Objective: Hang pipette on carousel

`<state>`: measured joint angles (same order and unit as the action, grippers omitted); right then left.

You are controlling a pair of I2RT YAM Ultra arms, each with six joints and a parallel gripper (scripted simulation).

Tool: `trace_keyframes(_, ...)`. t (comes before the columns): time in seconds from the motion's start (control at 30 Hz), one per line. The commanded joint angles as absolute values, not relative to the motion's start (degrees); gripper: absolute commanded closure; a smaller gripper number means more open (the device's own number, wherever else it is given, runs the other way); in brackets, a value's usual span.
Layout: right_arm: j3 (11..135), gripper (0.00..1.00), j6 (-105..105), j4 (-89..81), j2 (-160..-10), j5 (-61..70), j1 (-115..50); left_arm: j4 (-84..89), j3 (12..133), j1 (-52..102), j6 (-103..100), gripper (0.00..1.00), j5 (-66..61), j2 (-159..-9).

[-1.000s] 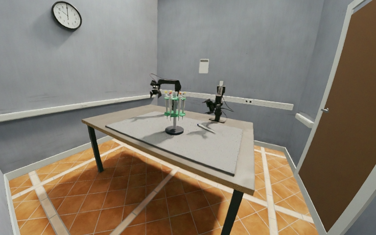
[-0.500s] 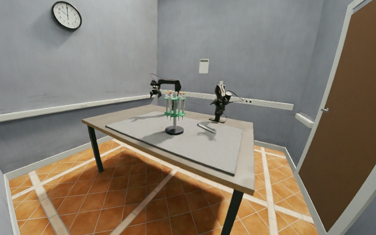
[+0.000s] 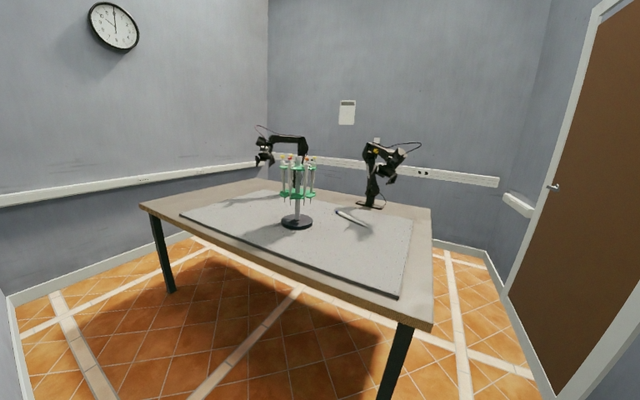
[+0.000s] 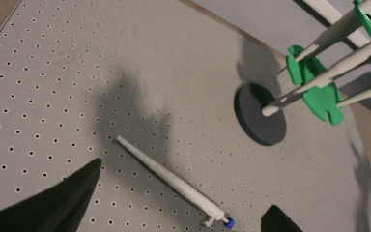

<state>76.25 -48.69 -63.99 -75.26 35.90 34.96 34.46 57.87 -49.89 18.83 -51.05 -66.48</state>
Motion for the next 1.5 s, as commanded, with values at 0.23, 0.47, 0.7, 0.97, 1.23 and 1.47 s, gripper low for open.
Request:
trace_keyframes(0.23, 76.9, 0.0, -49.1, -63.2, -75.5, 37.1, 35.7, 59.8, 74.1, -45.8, 47.4, 0.0, -38.3, -73.4)
trace_keyframes(0.47, 76.9, 0.0, -49.1, -63.2, -75.5, 37.1, 35.7, 62.6, 76.6, -45.4, 48.4, 0.0, -37.0, -75.2)
trace_keyframes(0.7, 76.9, 0.0, -49.1, -63.2, -75.5, 37.1, 35.7, 64.9, 81.8, -35.8, 37.5, 0.46, -29.4, -81.8)
trace_keyframes(0.97, 76.9, 0.0, -49.1, -63.2, -75.5, 37.1, 35.7, 70.1, 88.6, -25.2, 26.5, 0.46, -20.3, -90.2)
trace_keyframes(1.23, 76.9, 0.0, -49.1, -63.2, -75.5, 37.1, 35.7, 76.5, 96.6, -11.9, 13.2, 0.46, -9.2, -100.6)
trace_keyframes(1.47, 76.9, 0.0, -49.1, -63.2, -75.5, 37.1, 35.7, 81.7, 102.9, -1.3, 2.7, 0.46, 0.4, -108.7)
